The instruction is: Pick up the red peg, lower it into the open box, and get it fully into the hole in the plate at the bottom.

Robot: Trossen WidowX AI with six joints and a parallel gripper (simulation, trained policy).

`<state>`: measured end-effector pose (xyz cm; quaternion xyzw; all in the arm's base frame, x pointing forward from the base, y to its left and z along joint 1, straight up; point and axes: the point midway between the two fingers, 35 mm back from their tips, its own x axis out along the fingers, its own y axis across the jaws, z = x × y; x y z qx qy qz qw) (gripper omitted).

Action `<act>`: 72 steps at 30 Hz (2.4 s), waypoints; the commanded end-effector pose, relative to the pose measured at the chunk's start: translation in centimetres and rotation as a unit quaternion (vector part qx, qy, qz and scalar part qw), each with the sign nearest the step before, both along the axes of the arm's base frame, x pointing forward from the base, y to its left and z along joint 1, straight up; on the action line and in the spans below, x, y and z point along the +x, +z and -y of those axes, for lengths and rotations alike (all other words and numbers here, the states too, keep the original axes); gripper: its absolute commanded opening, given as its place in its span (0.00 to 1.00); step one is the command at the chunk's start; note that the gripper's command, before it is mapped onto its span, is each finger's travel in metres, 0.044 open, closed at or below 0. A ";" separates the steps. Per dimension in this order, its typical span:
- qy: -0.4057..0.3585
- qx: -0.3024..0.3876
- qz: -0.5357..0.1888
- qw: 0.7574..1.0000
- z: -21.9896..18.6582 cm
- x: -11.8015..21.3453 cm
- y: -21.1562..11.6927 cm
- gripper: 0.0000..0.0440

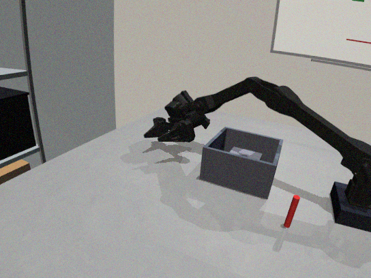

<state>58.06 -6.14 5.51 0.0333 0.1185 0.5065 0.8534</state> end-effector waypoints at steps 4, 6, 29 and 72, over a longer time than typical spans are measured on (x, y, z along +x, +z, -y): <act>-0.008 0.004 -0.068 0.998 -1.9 -0.2 0.8 1.00; -0.012 0.006 -0.103 0.995 -3.0 -0.4 1.1 1.00; -0.092 -0.047 -0.465 0.879 -16.0 -7.3 4.5 1.00; -0.510 -0.247 -0.690 0.450 -22.3 -36.3 8.4 1.00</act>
